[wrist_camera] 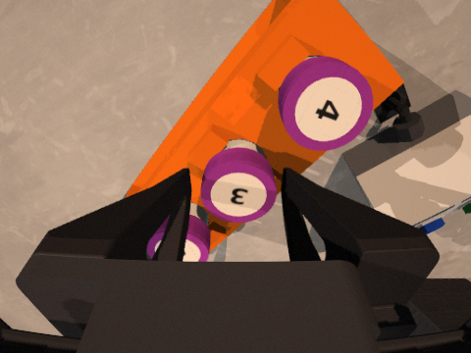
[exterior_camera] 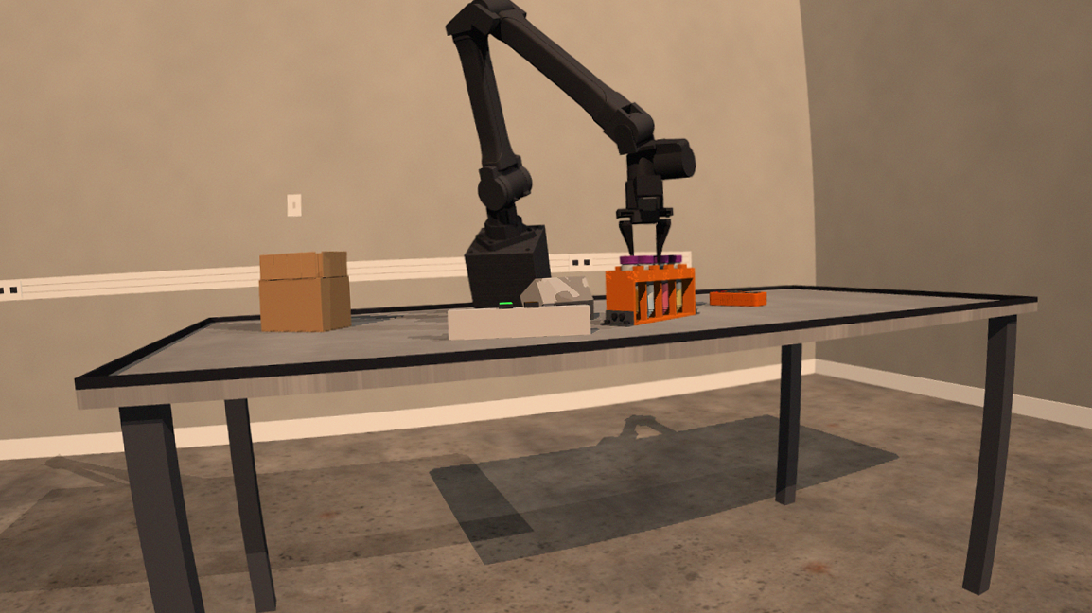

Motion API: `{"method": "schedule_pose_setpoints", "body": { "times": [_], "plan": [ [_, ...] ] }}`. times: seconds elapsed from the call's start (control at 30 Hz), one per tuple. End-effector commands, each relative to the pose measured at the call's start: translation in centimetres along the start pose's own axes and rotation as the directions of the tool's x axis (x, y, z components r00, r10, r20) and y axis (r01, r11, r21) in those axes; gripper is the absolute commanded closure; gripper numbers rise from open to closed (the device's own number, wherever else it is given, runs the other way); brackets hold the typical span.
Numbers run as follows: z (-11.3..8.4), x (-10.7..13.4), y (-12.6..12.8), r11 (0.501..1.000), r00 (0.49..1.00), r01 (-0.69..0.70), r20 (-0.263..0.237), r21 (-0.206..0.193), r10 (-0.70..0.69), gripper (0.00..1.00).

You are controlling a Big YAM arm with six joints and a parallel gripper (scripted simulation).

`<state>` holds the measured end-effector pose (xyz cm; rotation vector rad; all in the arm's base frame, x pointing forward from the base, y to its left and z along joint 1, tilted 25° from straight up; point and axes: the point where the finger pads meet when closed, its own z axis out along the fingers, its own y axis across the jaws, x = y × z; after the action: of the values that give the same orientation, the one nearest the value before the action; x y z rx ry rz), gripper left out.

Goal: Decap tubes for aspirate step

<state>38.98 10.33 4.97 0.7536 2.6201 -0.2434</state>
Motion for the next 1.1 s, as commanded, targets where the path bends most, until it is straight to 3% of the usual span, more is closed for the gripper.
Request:
{"method": "schedule_pose_setpoints", "body": {
  "times": [0.0,0.2,0.23,0.27,0.77,0.9,0.93,1.07],
  "plan": [
    [-0.6,-0.7,0.8,0.999,0.999,-0.048,0.011,-0.017,0.048,0.51],
    [-0.6,-0.7,0.8,0.999,0.999,-0.048,0.011,-0.017,0.048,0.51],
    [-2.2,-1.3,1.8,0.998,0.998,-0.055,0.025,-0.043,0.057,0.51],
    [-2.5,-1.3,1.8,0.998,0.998,-0.056,0.026,-0.043,0.057,0.51],
    [-6.6,-1.3,1.7,0.997,0.998,-0.058,0.026,-0.047,0.059,0.51],
    [-6.6,-1.1,1.5,0.998,0.998,-0.055,0.023,-0.042,0.056,0.51],
    [-5.1,-1.1,-0.9,0.999,0.999,0.039,0.002,-0.002,-0.039,0.51],
    [-5.8,-4.8,-2.1,0.937,0.937,0.349,0.036,-0.020,-0.349,0.51]
  ]
}}
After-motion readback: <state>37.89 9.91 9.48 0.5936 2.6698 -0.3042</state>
